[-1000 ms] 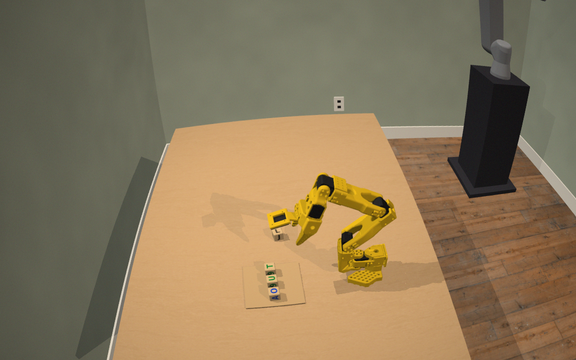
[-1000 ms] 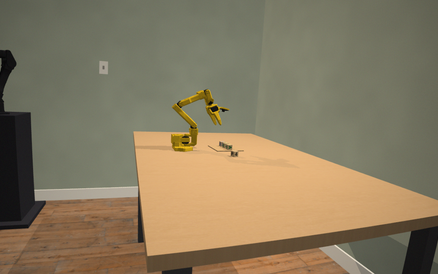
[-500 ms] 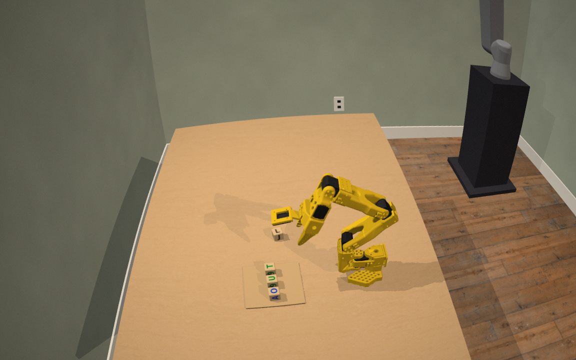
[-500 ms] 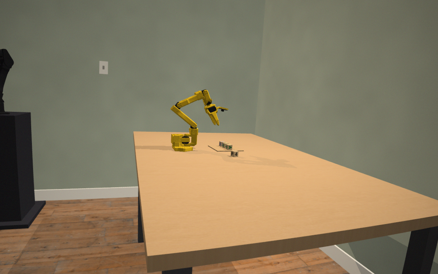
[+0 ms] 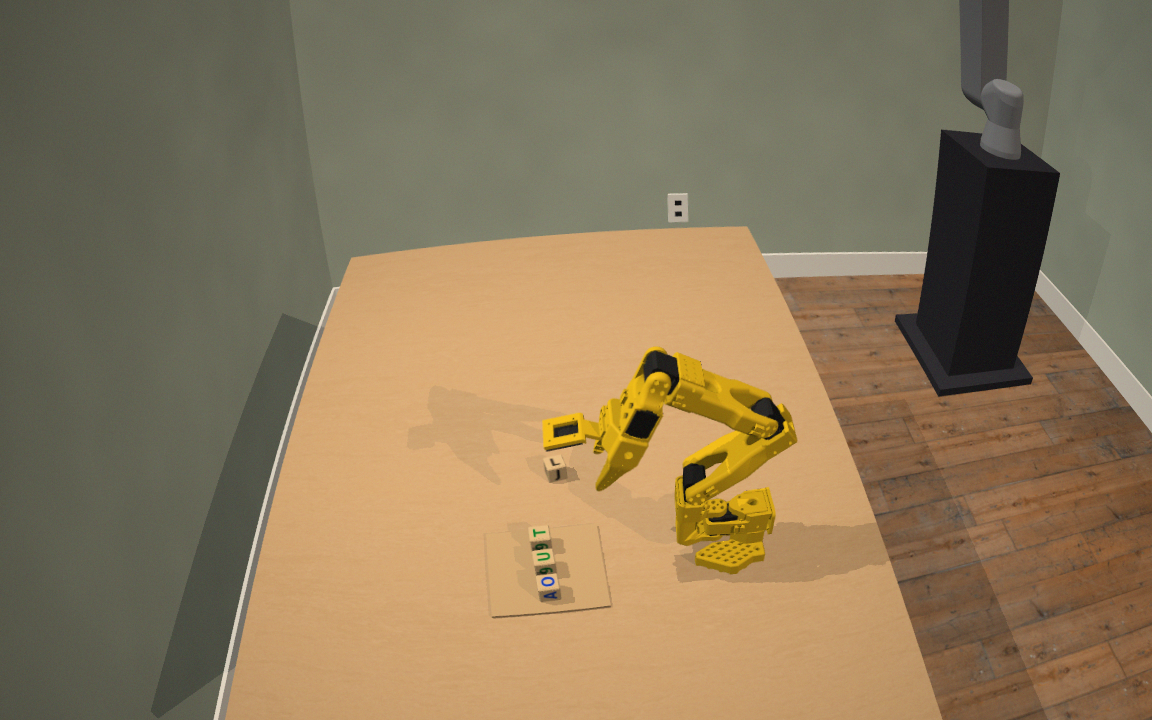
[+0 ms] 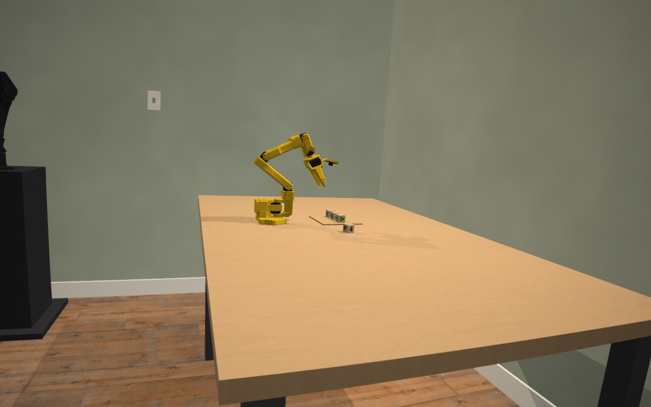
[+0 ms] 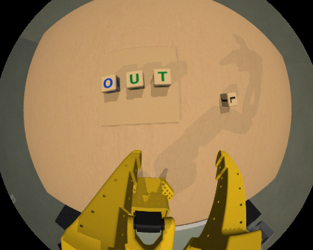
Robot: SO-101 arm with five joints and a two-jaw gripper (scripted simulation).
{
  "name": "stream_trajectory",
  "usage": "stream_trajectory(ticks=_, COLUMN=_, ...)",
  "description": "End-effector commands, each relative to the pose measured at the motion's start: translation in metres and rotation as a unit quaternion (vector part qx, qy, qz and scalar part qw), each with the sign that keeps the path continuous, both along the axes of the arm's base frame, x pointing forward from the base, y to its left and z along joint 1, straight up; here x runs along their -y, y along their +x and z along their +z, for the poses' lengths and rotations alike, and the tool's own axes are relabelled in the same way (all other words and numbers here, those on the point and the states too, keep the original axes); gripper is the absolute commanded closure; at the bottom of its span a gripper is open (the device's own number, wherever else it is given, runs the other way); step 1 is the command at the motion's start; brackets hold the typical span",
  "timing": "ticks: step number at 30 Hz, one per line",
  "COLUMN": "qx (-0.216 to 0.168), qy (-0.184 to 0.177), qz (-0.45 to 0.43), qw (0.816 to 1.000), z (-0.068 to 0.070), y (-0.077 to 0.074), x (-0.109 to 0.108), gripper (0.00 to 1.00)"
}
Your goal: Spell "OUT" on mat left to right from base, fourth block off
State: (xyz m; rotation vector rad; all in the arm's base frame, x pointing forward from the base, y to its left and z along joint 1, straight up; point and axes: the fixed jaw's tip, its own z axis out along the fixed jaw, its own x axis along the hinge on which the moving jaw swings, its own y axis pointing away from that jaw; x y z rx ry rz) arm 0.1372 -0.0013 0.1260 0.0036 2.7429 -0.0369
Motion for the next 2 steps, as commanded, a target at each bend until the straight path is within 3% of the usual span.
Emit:
stream_trajectory(ticks=1, qx=0.02, qy=0.0, qz=0.0, qw=1.0, z=0.0063, y=0.0019, x=-0.0005, gripper=0.67)
stream_trajectory(ticks=2, qx=0.02, qy=0.0, qz=0.0, qw=1.0, z=0.0063, y=0.0019, x=-0.0005, gripper=0.67)
